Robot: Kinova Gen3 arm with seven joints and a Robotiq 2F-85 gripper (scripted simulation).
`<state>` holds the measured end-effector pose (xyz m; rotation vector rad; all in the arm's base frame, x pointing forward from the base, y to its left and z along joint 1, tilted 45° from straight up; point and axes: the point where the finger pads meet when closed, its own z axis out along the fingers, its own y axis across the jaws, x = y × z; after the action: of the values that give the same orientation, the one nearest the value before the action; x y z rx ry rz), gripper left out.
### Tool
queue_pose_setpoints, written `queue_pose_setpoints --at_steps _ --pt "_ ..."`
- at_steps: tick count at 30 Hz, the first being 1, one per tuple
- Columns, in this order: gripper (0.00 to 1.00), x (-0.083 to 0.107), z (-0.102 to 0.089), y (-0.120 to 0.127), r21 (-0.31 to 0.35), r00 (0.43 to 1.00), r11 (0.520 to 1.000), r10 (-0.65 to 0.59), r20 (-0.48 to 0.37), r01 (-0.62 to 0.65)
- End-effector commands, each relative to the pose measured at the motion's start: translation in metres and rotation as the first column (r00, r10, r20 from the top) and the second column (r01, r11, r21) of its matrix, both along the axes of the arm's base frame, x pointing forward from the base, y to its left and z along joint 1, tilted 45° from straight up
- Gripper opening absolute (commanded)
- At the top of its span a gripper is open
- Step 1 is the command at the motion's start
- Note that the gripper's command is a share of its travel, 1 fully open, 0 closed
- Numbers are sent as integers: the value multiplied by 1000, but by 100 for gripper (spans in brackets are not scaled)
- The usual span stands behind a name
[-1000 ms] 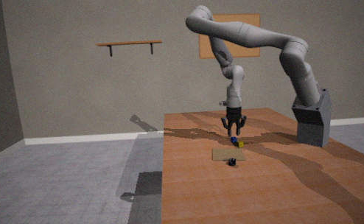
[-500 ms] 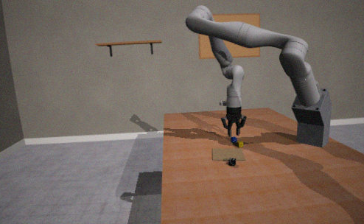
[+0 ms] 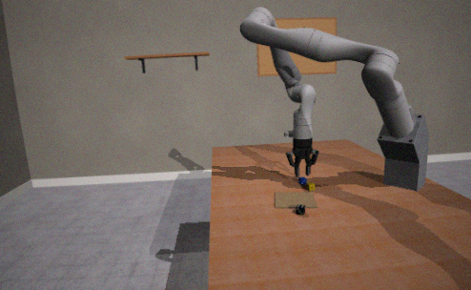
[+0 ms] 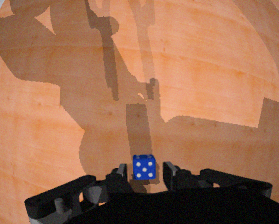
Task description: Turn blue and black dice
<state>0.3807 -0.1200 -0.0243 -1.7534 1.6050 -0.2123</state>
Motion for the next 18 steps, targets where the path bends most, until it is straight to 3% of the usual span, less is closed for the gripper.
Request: queue_pose_setpoints --at_steps 1,18 --pt "41 3 1 1 1 1000 1000 -3 3 3" --pt "41 16 -16 10 1 1000 1000 -3 3 3"
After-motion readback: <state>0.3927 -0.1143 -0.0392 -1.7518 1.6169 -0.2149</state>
